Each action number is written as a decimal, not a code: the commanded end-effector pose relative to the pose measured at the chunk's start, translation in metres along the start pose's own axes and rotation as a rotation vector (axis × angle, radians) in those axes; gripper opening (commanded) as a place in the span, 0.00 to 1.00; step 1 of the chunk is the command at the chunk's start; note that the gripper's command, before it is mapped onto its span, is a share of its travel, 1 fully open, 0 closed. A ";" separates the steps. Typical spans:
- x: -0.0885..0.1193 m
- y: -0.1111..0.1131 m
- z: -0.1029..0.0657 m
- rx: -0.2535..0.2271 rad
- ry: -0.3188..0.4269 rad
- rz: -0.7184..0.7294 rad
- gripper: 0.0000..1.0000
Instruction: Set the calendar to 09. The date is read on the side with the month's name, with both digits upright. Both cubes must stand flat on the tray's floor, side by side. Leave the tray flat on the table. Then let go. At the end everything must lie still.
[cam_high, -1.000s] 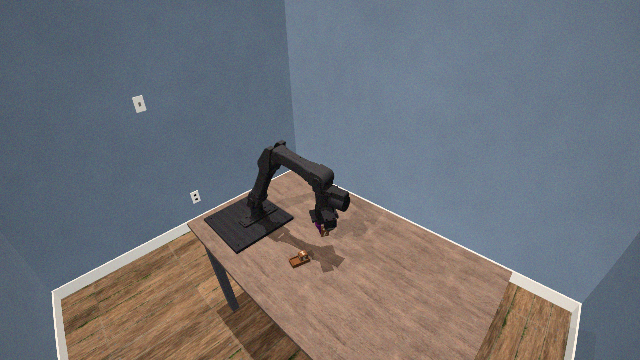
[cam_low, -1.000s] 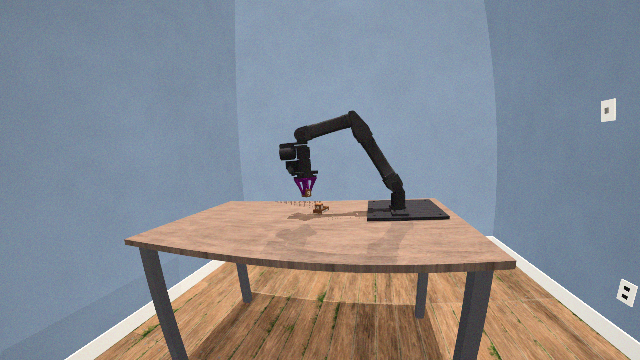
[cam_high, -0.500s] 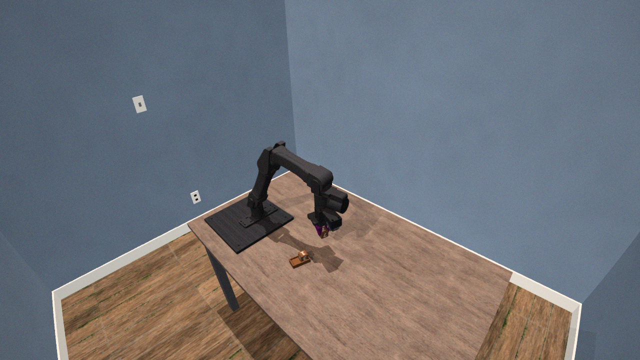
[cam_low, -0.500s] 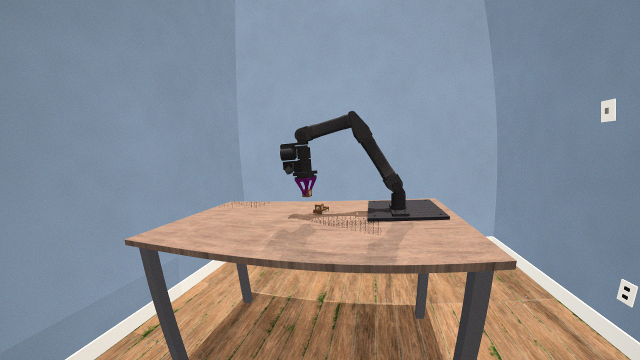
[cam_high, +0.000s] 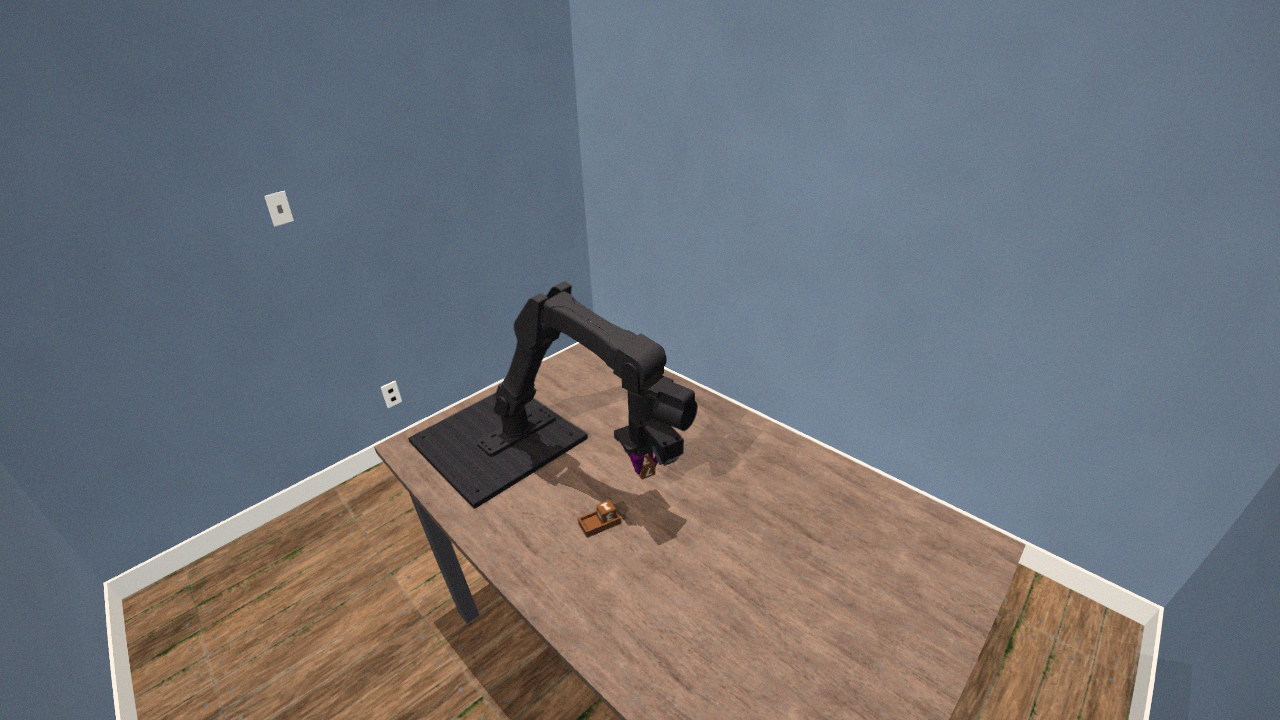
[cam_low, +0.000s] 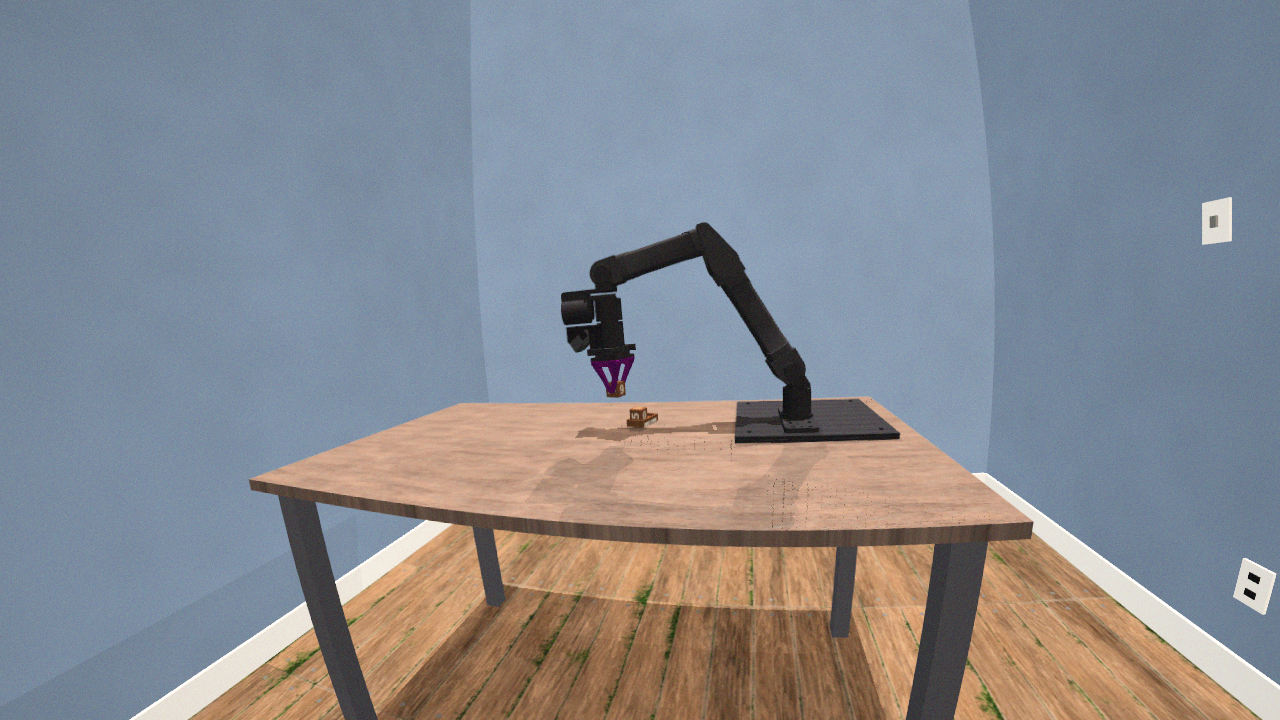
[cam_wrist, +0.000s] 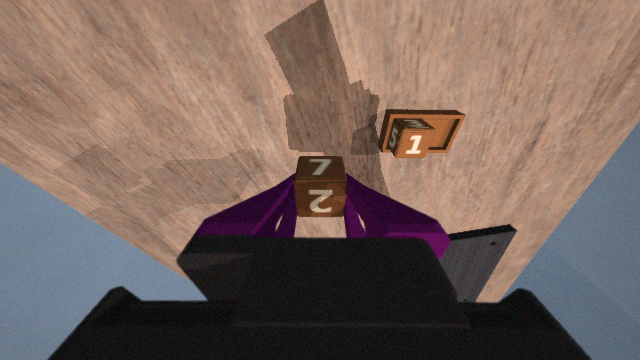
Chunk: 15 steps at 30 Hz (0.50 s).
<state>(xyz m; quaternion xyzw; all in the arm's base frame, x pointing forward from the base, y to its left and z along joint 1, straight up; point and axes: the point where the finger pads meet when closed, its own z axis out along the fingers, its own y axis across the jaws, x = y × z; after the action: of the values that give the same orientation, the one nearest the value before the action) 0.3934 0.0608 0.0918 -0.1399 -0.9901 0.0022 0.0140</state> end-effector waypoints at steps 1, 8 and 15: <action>-0.005 0.001 -0.003 -0.010 -0.034 -0.001 0.27; -0.006 0.001 0.025 -0.010 -0.034 -0.001 0.27; -0.007 0.001 0.050 -0.010 -0.034 -0.001 0.27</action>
<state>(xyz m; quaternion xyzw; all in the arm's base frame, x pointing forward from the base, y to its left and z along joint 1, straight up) 0.3862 0.0594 0.0426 -0.1397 -0.9899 0.0053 0.0243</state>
